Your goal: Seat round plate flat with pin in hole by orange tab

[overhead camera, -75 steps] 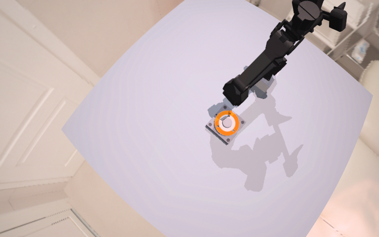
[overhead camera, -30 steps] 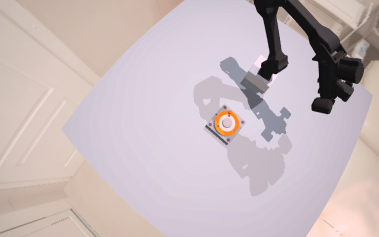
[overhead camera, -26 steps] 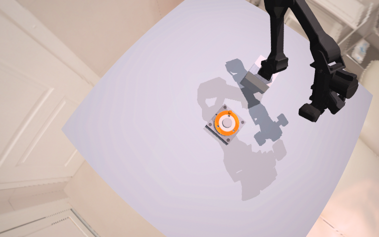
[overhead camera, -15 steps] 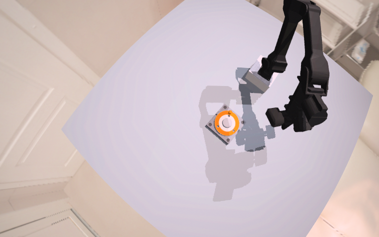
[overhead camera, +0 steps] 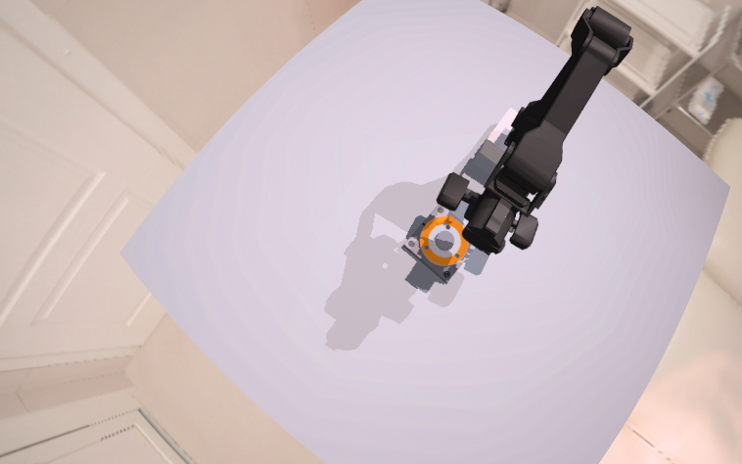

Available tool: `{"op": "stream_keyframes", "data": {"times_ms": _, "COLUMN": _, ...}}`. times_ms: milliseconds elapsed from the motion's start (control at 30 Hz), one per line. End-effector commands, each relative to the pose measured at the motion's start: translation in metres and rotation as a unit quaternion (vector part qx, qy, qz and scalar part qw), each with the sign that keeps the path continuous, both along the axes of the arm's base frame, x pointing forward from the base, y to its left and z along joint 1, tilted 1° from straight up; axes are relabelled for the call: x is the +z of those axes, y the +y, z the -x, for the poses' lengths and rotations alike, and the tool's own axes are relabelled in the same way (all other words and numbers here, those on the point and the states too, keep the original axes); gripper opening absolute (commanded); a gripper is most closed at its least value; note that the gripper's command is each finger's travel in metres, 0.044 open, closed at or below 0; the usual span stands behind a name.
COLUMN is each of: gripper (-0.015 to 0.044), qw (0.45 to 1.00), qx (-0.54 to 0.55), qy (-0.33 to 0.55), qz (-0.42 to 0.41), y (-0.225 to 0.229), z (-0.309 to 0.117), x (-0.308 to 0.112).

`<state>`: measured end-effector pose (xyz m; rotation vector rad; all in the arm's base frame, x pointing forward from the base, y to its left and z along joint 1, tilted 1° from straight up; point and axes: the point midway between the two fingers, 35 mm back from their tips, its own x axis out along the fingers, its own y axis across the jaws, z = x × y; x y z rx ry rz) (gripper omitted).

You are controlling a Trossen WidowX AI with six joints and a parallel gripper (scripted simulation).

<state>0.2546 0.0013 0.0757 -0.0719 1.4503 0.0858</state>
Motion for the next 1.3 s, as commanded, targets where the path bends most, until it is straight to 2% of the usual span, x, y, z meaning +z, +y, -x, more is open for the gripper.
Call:
{"op": "stream_keyframes", "data": {"times_ms": 0, "gripper": 0.0, "qw": 0.997, "qx": -0.071, "qy": 0.039, "qz": -0.007, "y": -0.028, "z": 0.005, "x": -0.013}}
{"op": "stream_keyframes", "data": {"times_ms": 233, "gripper": 0.0, "qw": 0.995, "qx": -0.091, "qy": 0.05, "qz": -0.009, "y": -0.034, "z": 0.008, "x": -0.017}}
{"op": "stream_keyframes", "data": {"times_ms": 567, "gripper": 0.0, "qw": 0.995, "qx": -0.091, "qy": 0.05, "qz": -0.009, "y": -0.032, "z": 0.007, "x": -0.063}}
{"op": "stream_keyframes", "data": {"times_ms": 1267, "gripper": 0.0, "qw": 0.995, "qx": -0.091, "qy": 0.05, "qz": -0.008, "y": -0.055, "z": 0.002, "x": -0.065}}
